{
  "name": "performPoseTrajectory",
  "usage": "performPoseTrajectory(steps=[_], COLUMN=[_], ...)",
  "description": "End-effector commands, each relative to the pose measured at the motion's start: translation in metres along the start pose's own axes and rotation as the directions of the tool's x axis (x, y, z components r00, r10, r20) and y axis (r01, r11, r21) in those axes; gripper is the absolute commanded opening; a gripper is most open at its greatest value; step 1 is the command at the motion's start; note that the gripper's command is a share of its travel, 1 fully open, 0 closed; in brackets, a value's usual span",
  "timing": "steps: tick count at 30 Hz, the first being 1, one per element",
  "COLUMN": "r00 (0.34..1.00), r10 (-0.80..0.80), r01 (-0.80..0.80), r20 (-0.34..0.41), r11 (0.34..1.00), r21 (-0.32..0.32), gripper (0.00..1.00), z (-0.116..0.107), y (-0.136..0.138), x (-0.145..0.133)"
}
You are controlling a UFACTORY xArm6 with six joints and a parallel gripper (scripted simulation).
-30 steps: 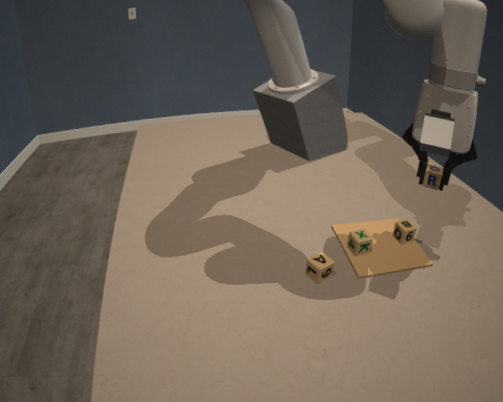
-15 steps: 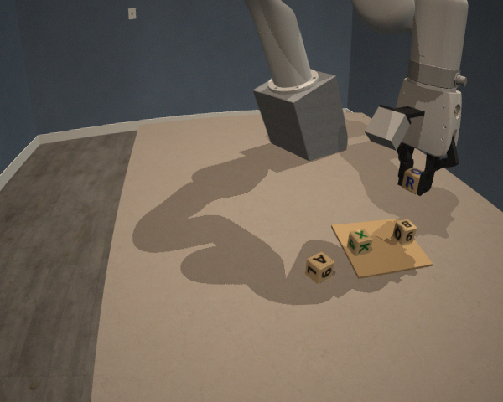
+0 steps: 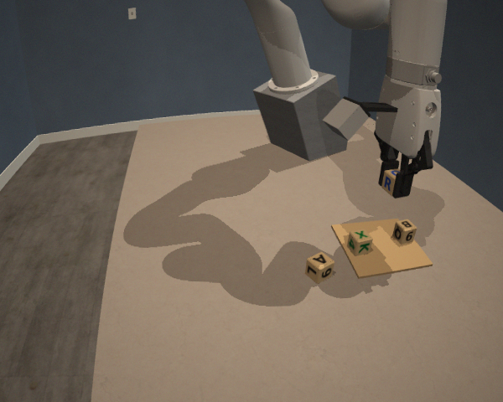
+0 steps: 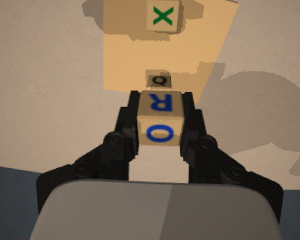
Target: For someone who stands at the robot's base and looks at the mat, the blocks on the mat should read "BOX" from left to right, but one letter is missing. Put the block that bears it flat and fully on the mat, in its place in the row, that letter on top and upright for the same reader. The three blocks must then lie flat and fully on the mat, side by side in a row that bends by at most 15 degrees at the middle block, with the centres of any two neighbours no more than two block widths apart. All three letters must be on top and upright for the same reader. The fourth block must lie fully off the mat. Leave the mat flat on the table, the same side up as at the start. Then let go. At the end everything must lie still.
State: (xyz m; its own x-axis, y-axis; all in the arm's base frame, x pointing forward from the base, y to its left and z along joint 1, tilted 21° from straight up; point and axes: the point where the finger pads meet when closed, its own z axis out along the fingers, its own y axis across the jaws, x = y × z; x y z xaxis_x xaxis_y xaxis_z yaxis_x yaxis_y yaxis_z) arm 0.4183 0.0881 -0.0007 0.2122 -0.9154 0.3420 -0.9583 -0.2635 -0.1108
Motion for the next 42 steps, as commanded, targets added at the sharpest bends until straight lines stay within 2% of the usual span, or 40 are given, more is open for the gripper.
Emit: performPoseTrajectory(steps=[1,13,23,36,42], r00=[1.0,1.0,1.0,1.0,1.0], r10=[0.017,0.018,0.018,0.018,0.018], r01=[-0.017,-0.017,-0.018,-0.018,-0.018], r20=[-0.002,-0.002,-0.002,-0.002,-0.002], r11=[1.0,1.0,1.0,1.0,1.0], r21=[0.008,0.008,0.009,0.009,0.009], gripper=[0.27,0.27,0.27,0.27,0.27], z=[-0.001,0.0,0.02,0.079,0.09], y=[-0.001,-0.001,-0.001,-0.002,-0.002], x=[0.002,0.002,0.002,0.002,0.001])
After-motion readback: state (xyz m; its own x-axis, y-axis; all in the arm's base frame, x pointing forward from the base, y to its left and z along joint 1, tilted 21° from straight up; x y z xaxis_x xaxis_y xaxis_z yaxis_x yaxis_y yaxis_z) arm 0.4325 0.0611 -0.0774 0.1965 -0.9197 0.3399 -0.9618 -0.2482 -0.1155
